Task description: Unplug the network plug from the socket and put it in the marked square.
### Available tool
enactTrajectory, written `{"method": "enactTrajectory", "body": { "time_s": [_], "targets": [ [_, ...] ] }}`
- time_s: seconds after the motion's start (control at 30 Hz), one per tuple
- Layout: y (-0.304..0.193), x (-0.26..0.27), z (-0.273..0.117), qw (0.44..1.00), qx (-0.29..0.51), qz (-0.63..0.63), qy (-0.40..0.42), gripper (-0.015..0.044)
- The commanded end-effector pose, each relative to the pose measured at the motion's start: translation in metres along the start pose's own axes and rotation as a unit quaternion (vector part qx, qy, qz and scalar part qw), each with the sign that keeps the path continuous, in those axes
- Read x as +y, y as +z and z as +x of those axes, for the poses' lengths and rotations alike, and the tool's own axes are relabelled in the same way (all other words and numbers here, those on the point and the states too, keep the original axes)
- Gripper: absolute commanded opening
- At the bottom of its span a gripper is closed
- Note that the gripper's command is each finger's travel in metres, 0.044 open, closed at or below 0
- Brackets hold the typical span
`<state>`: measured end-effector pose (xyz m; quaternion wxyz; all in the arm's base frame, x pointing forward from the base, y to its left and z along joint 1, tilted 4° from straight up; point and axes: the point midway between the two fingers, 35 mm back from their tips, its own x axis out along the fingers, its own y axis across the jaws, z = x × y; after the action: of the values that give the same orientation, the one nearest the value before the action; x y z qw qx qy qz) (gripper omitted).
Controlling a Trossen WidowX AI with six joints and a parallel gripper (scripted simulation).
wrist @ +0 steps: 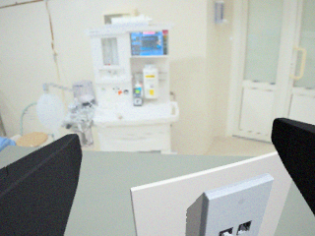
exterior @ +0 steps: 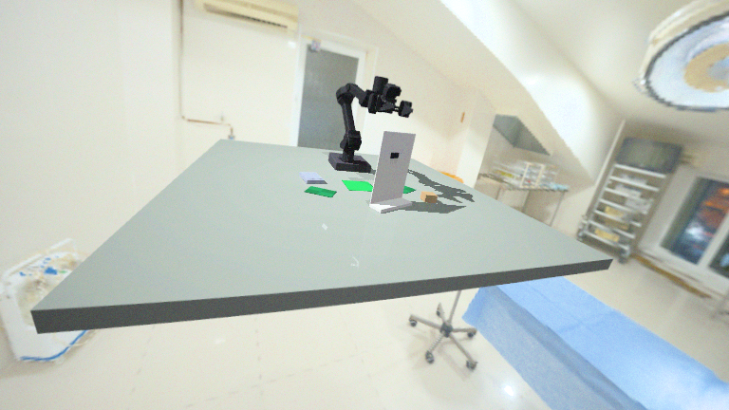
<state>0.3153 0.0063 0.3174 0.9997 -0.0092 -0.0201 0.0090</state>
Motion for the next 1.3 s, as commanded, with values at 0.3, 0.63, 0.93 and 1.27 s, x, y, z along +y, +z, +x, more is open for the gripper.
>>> {"method": "enactTrajectory", "body": {
  "time_s": [0.3,0.63,0.93,1.27],
  "targets": [
    [-0.037,-0.021,0.014,0.989,-0.005,-0.148,-0.003,0.0156],
    [-0.08,-0.046,0.014,0.947,-0.008,-0.32,-0.008,0.0156],
    [-0.116,-0.066,0.0,0.884,-0.008,-0.467,-0.013,0.0156],
    [-0.148,-0.08,-0.027,0.787,-0.006,-0.617,-0.017,0.0156]
  ]
}}
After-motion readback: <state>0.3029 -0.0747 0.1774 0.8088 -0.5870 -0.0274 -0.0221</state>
